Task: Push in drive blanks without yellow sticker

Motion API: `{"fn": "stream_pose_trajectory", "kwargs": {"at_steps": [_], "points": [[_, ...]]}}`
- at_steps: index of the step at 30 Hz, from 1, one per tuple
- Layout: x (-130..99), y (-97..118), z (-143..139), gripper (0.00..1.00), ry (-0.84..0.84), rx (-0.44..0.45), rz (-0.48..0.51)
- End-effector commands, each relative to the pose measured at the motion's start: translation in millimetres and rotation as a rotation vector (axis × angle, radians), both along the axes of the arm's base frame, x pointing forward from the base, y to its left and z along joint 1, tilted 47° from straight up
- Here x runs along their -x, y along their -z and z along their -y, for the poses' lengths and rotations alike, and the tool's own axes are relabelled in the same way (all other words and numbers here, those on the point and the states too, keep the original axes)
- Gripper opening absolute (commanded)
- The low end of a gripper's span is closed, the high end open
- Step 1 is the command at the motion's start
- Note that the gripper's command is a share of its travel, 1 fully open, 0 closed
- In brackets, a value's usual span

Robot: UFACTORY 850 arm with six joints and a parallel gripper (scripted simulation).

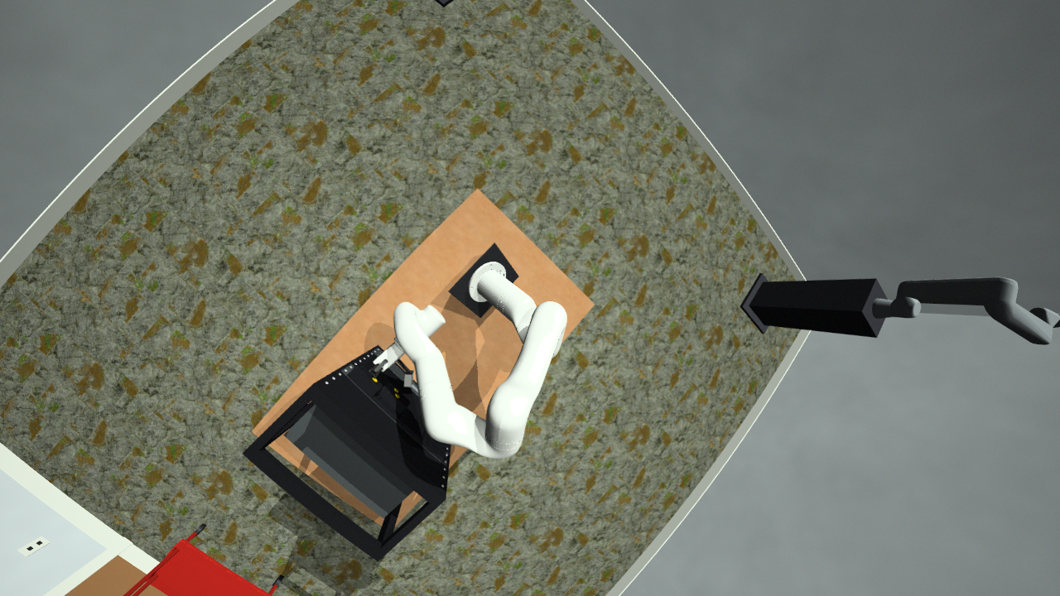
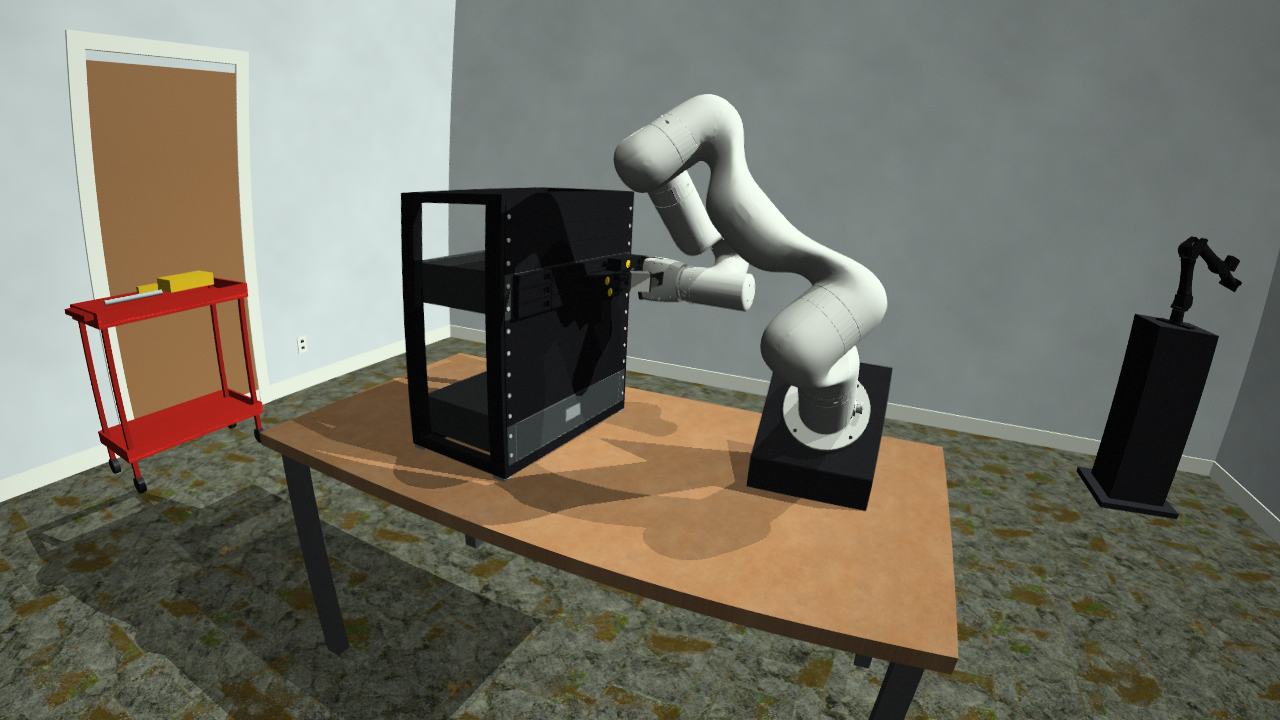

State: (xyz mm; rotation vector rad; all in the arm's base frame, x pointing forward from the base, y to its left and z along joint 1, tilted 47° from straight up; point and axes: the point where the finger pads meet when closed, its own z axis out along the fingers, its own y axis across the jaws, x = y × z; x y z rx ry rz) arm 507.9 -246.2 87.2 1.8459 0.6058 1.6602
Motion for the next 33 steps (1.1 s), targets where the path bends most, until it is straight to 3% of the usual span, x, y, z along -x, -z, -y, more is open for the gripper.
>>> {"fn": "stream_pose_trajectory", "kwargs": {"at_steps": [1, 19, 33], "points": [[-2.5, -0.6, 0.9, 0.00, 0.000, 0.002, 0.001], [-0.6, -0.7, 0.7, 0.00, 0.000, 0.002, 0.001], [58.5, -4.2, -6.3, 0.00, 0.000, 0.002, 0.001]]}}
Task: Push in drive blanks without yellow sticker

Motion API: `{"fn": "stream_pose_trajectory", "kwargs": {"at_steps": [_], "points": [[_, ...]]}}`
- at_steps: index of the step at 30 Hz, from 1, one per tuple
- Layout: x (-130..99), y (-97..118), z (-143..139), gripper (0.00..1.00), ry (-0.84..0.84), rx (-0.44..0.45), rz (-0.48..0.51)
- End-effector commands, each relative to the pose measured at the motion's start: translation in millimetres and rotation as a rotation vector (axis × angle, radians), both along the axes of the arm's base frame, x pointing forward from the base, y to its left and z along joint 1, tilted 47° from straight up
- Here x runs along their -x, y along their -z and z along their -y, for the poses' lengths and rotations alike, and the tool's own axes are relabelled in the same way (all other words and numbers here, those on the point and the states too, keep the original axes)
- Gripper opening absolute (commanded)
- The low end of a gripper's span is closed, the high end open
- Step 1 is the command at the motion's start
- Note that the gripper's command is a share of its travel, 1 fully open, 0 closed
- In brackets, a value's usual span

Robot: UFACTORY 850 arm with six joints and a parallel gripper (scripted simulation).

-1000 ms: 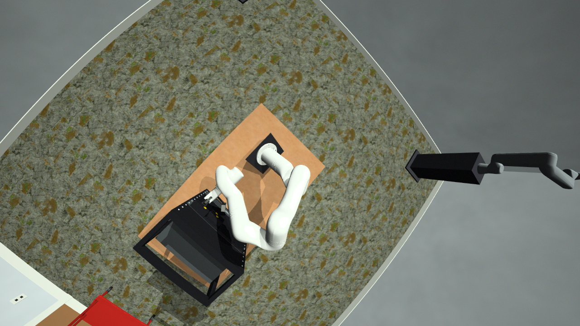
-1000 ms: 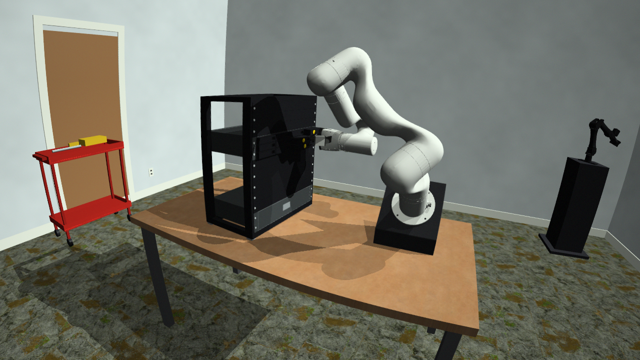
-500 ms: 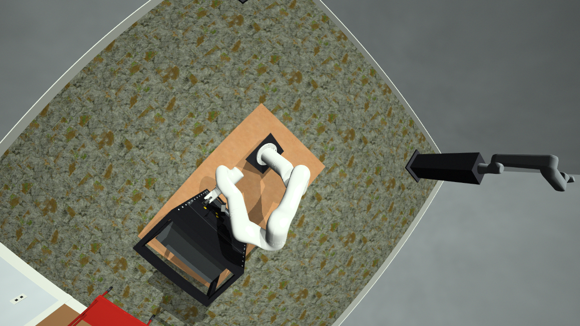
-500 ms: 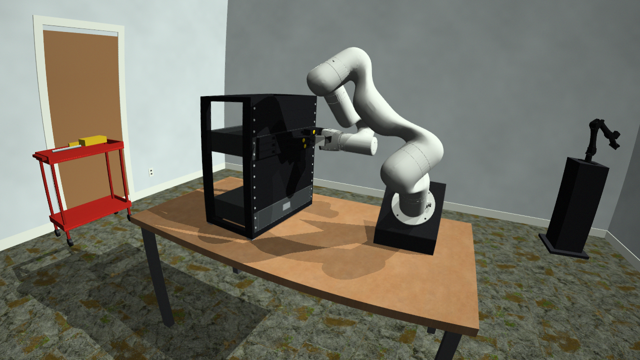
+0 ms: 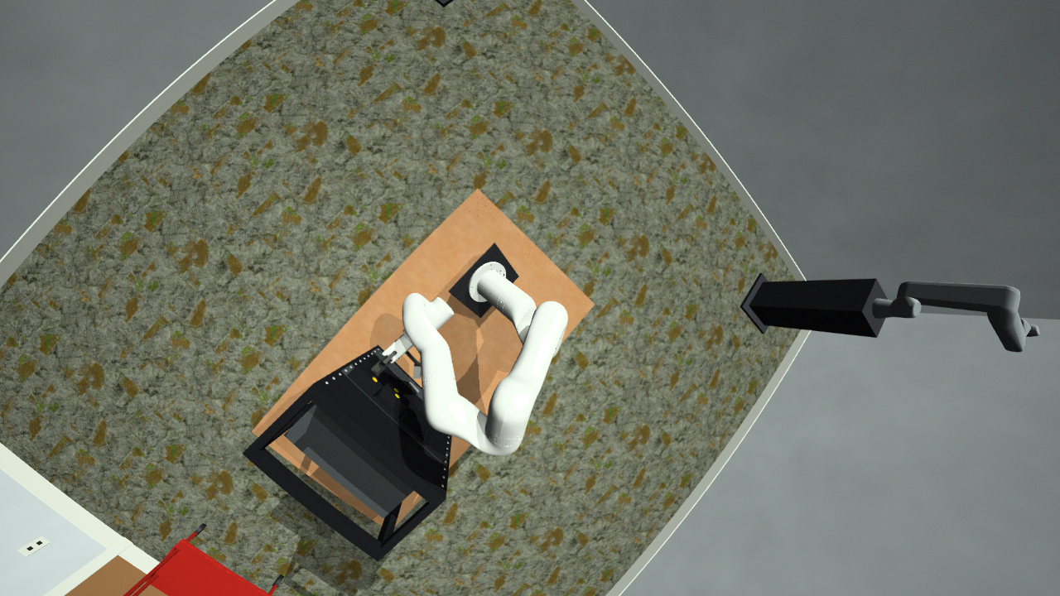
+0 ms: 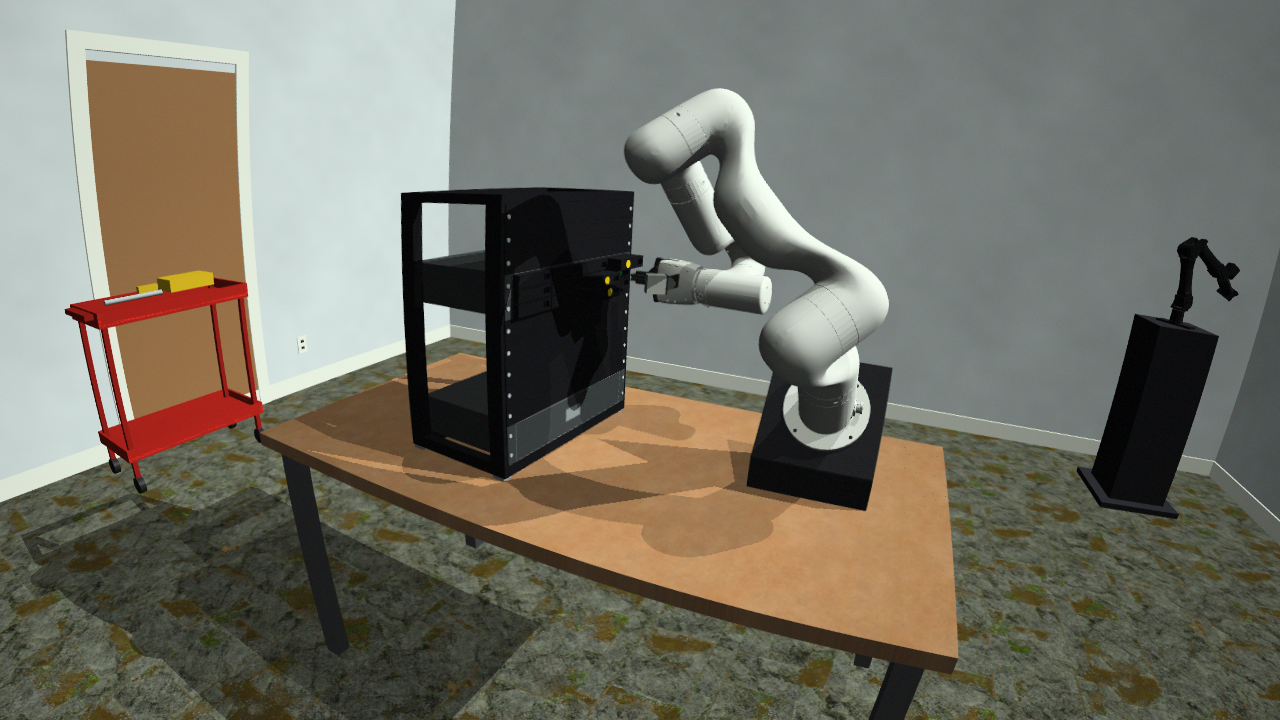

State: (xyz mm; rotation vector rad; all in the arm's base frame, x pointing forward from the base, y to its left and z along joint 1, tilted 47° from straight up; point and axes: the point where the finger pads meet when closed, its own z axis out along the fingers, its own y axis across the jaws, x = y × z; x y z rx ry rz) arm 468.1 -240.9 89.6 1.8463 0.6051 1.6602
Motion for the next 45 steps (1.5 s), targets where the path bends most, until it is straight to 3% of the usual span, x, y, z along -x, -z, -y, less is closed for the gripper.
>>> {"fn": "stream_pose_trajectory", "kwargs": {"at_steps": [1, 10, 45], "points": [[24.1, -2.1, -1.7, 0.00, 0.000, 0.002, 0.001], [51.2, -3.7, -4.9, 0.00, 0.000, 0.002, 0.001], [51.9, -3.7, -5.0, 0.00, 0.000, 0.002, 0.001]]}}
